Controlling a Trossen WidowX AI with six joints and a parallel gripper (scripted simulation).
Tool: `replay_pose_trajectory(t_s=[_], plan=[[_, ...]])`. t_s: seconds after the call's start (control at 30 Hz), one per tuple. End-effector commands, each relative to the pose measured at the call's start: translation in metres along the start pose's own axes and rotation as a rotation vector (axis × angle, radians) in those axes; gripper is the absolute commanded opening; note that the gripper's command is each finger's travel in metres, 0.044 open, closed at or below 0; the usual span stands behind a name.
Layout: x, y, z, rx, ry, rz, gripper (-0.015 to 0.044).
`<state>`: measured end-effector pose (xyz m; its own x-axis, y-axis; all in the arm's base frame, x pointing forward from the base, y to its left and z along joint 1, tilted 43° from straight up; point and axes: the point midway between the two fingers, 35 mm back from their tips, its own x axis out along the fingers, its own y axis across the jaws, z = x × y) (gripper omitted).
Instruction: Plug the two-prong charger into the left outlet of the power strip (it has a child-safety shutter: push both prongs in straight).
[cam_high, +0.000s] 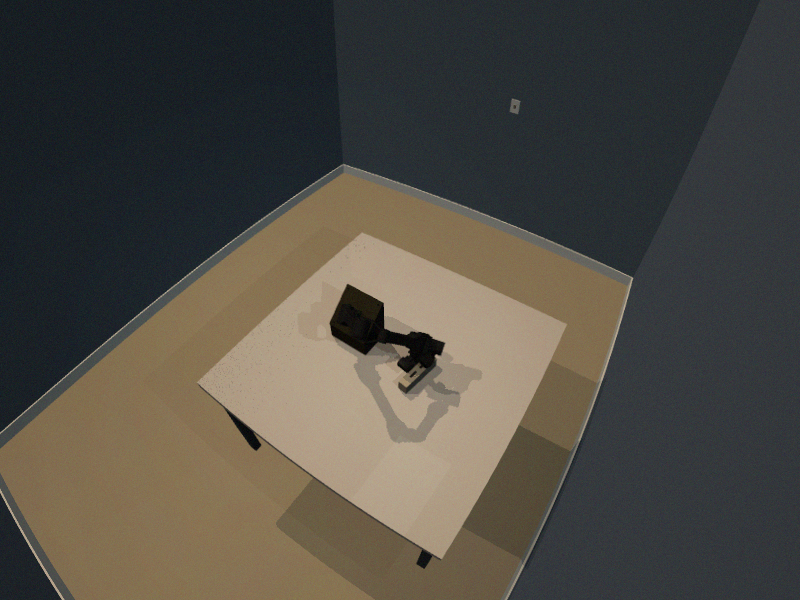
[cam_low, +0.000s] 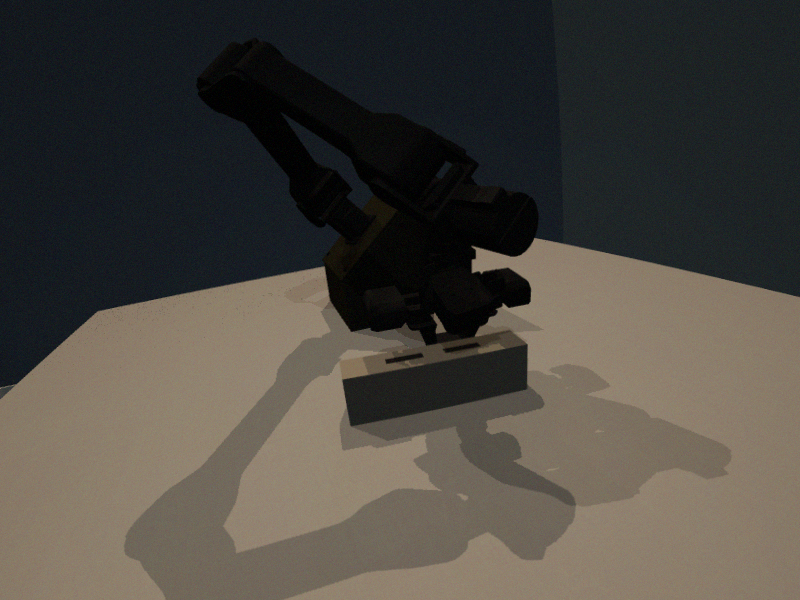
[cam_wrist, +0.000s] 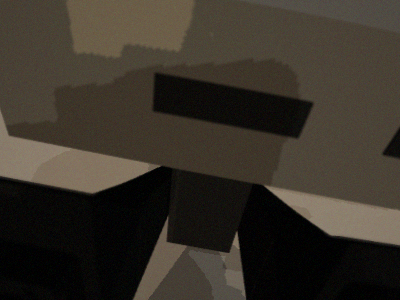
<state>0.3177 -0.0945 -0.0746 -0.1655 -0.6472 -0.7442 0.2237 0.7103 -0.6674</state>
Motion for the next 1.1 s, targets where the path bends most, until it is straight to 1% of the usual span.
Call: replay_pose_trajectory(t_s=[0.0, 1.07], plan=[[-0.0042, -0.0003, 0.0081, 0.023, -0.029, 0.004, 0.0000], [-0.0010, -0.0004, 0.0077, 0.023, -0.029, 0.003, 0.0000]])
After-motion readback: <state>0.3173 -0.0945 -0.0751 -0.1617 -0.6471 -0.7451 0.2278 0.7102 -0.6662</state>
